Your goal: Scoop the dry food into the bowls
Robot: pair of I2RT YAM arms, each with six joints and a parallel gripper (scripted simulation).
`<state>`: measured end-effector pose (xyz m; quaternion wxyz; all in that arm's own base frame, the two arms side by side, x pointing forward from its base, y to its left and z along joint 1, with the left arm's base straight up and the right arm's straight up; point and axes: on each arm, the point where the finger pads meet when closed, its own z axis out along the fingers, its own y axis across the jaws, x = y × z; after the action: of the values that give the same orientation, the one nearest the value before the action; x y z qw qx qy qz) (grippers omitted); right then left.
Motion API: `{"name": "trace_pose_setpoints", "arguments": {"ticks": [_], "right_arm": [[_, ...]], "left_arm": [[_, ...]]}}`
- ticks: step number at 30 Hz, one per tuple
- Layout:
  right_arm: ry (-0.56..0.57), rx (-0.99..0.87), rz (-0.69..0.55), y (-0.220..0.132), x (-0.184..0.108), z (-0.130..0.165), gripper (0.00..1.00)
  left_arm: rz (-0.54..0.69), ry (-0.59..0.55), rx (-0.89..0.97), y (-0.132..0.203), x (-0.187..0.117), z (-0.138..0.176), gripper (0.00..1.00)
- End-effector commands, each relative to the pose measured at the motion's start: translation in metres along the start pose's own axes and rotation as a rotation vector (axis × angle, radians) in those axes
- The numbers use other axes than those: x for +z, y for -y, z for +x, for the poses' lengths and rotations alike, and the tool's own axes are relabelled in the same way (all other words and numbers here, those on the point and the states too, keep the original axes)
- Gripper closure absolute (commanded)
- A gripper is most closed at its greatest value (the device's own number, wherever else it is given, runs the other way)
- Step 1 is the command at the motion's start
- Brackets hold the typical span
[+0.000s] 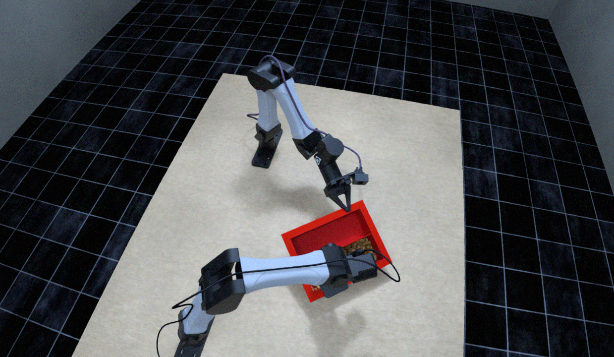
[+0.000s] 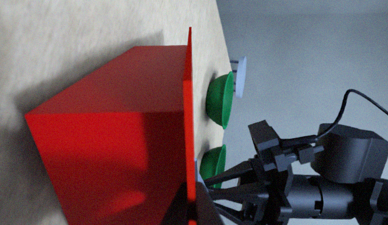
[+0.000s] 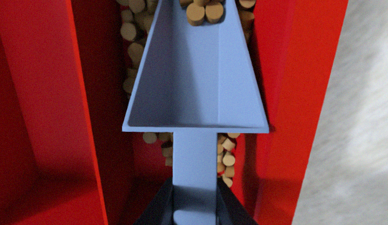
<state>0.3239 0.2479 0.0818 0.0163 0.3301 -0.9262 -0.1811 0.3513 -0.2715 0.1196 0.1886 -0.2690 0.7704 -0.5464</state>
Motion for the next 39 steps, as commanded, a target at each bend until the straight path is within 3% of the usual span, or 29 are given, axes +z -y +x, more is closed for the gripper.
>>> {"name": "trace_pose_setpoints", "arguments": {"ticks": [1,20,34,37,39], "right_arm": [[0.066,-0.022,0.017,-0.006,-0.010,-0.011,1.00],[0.102,-0.008,0.020,0.004,-0.007,-0.020,1.00],[0.201,-0.011,0.027,0.002,0.007,-0.034,1.00],[0.167,0.001,0.024,0.006,0.012,-0.027,1.00],[0.221,-0.013,0.031,0.002,0.008,-0.037,1.00]], "left_arm": [[0.119,-0.001,0.056,0.047,-0.004,-0.001,1.00],[0.119,-0.001,0.056,0.047,-0.004,-0.001,1.00],[0.119,-0.001,0.056,0.047,-0.004,-0.001,1.00],[0.119,-0.001,0.056,0.047,-0.004,-0.001,1.00],[0.119,-0.001,0.056,0.047,-0.004,-0.001,1.00]]}}
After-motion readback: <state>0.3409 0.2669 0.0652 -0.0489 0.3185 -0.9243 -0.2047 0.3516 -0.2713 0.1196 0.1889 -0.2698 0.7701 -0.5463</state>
